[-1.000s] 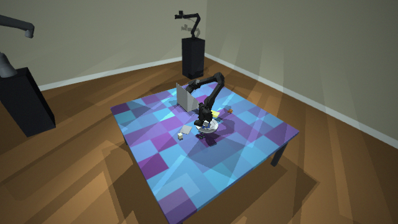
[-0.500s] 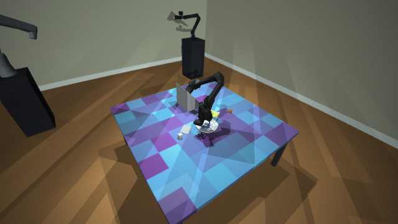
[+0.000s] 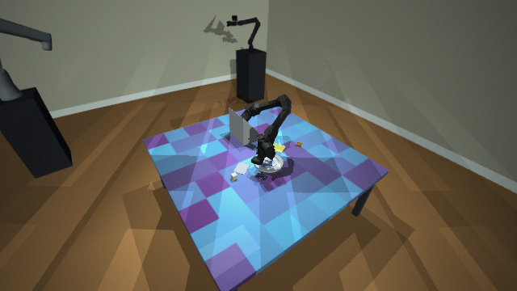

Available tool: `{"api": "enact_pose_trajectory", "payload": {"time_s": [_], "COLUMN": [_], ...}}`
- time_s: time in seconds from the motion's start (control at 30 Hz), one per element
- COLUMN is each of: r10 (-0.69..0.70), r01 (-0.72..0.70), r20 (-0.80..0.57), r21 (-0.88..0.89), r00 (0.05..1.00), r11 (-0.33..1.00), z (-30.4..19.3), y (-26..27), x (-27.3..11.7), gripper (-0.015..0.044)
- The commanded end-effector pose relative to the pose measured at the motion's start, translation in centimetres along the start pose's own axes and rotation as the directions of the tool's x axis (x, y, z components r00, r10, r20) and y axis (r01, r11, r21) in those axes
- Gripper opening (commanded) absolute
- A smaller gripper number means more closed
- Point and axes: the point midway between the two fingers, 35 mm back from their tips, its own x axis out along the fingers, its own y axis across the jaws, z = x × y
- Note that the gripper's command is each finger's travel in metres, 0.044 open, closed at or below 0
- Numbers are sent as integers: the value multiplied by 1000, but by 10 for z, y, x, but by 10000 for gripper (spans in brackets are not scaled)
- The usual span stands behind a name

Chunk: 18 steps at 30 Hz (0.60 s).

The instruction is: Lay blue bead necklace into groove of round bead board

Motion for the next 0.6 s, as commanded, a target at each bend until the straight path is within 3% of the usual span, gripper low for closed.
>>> {"api": "enact_pose_trajectory", "payload": {"time_s": [0.0, 0.47, 0.57], "r10": [0, 3, 3], "r01": [0, -3, -3], "r20": [1, 0, -1], "r21": [0, 5, 6], "r00": [1000, 1000, 1000], "r11": [1000, 1000, 1000], "z": [0, -1, 0], "y": [0, 0, 0], "x": [-1, -6, -6], "gripper": [52, 420, 440]}}
